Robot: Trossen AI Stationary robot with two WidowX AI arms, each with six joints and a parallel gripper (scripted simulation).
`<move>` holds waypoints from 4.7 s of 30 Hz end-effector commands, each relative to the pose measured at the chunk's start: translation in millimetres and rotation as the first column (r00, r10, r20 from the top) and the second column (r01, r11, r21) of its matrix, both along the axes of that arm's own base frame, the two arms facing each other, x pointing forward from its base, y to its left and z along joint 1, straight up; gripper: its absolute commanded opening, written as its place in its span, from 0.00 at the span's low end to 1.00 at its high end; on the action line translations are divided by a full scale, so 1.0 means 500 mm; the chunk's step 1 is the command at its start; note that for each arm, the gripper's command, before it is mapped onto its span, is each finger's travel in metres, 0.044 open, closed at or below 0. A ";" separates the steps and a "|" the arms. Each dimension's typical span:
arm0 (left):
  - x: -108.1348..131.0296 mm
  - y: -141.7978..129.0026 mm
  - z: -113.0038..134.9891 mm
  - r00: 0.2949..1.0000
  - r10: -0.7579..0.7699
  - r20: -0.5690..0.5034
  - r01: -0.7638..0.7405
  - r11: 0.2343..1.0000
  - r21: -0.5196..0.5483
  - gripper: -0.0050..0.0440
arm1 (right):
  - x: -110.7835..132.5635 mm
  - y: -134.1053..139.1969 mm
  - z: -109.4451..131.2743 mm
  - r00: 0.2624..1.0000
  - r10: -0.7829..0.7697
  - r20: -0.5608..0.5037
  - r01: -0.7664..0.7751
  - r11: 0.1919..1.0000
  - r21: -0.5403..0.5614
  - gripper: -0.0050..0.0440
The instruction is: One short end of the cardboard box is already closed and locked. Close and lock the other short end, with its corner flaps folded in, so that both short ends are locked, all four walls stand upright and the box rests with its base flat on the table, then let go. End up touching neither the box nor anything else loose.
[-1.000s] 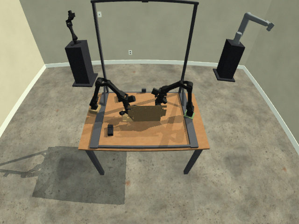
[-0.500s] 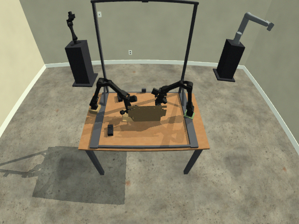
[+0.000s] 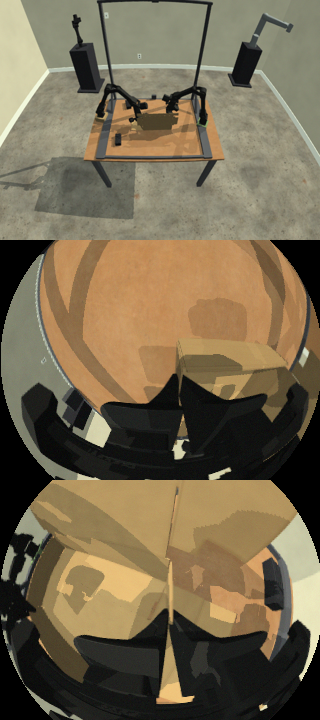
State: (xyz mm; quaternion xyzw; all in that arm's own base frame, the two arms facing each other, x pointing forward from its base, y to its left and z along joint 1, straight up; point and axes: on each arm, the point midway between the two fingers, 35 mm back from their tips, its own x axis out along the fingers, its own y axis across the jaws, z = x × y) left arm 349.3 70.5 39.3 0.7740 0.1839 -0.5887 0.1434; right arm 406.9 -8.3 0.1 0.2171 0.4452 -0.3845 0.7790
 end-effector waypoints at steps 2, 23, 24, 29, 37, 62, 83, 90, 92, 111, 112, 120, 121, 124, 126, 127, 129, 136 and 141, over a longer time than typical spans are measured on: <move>0.005 0.000 0.008 1.000 -0.004 0.014 0.004 1.000 0.001 0.11 | 0.021 0.006 0.017 0.996 -0.092 0.012 0.091 0.995 0.029 0.10; 0.005 0.000 0.008 1.000 -0.004 0.014 0.004 1.000 0.000 0.11 | 0.038 0.008 0.021 0.976 -0.216 -0.007 0.216 0.975 0.058 0.10; 0.005 0.000 0.008 1.000 -0.004 0.014 0.004 1.000 0.000 0.11 | 0.039 0.008 0.021 0.976 -0.216 -0.007 0.216 0.975 0.058 0.10; 0.005 0.000 0.008 1.000 -0.004 0.014 0.004 1.000 0.000 0.11 | 0.042 0.009 0.021 0.976 -0.216 -0.007 0.216 0.975 0.058 0.10; 0.005 0.000 0.008 1.000 -0.004 0.015 0.004 1.000 0.000 0.11 | 0.045 0.008 0.020 0.974 -0.226 -0.008 0.226 0.972 0.060 0.10; 0.005 0.000 0.008 1.000 -0.005 0.015 0.005 1.000 -0.001 0.11 | 0.056 0.007 0.023 0.943 -0.331 -0.025 0.332 0.939 0.086 0.40; 0.006 0.000 0.008 1.000 -0.004 0.015 0.004 1.000 -0.001 0.11 | 0.050 0.036 0.086 0.922 -0.387 -0.028 0.387 0.917 0.092 0.40; 0.006 0.000 0.008 1.000 -0.004 0.015 0.004 1.000 -0.001 0.11 | 0.048 0.041 0.096 0.918 -0.395 -0.029 0.396 0.914 0.093 0.40; 0.006 0.000 0.008 1.000 -0.004 0.015 0.004 1.000 -0.001 0.11 | 0.048 0.041 0.096 0.918 -0.395 -0.029 0.396 0.914 0.093 0.40; 0.006 0.000 0.008 1.000 -0.004 0.015 0.004 1.000 -0.001 0.11 | -0.019 0.064 0.086 0.960 0.133 -0.247 -0.121 0.991 0.062 0.10; 0.006 0.000 0.008 1.000 -0.004 0.015 0.004 1.000 -0.001 0.11 | -0.022 0.064 0.085 0.950 0.169 -0.262 -0.157 0.985 0.064 0.10; 0.006 0.000 0.008 1.000 -0.004 0.015 0.004 1.000 -0.001 0.11 | -0.051 0.065 0.080 0.834 0.421 -0.356 -0.414 0.905 0.100 0.10; 0.006 0.000 0.008 1.000 -0.004 0.015 0.004 1.000 -0.001 0.11 | -0.054 0.065 0.080 0.813 0.453 -0.367 -0.447 0.888 0.106 0.10; 0.006 0.000 0.008 1.000 -0.004 0.015 0.004 1.000 -0.001 0.11 | -0.066 0.066 0.078 0.740 0.544 -0.396 -0.541 0.831 0.129 0.10; 0.006 0.000 0.008 1.000 -0.004 0.015 0.004 1.000 -0.001 0.11 | -0.074 0.066 0.076 0.686 0.600 -0.412 -0.600 0.786 0.146 0.10; 0.006 0.000 0.008 1.000 -0.004 0.015 0.004 1.000 -0.001 0.11 | -0.078 0.067 0.076 0.657 0.626 -0.420 -0.628 0.762 0.154 0.10; 0.006 0.000 0.008 1.000 -0.004 0.015 0.004 1.000 -0.001 0.11 | -0.086 0.067 0.074 0.596 0.676 -0.433 -0.682 0.711 0.172 0.10; 0.006 0.000 0.008 1.000 -0.004 0.015 0.004 1.000 -0.001 0.11 | -0.106 0.069 0.071 0.378 0.801 -0.464 -0.823 0.520 0.227 0.10; 0.006 0.000 0.008 1.000 -0.004 0.015 0.004 1.000 -0.001 0.11 | -0.132 0.071 0.066 0.192 0.866 -0.462 -0.895 0.348 0.280 0.10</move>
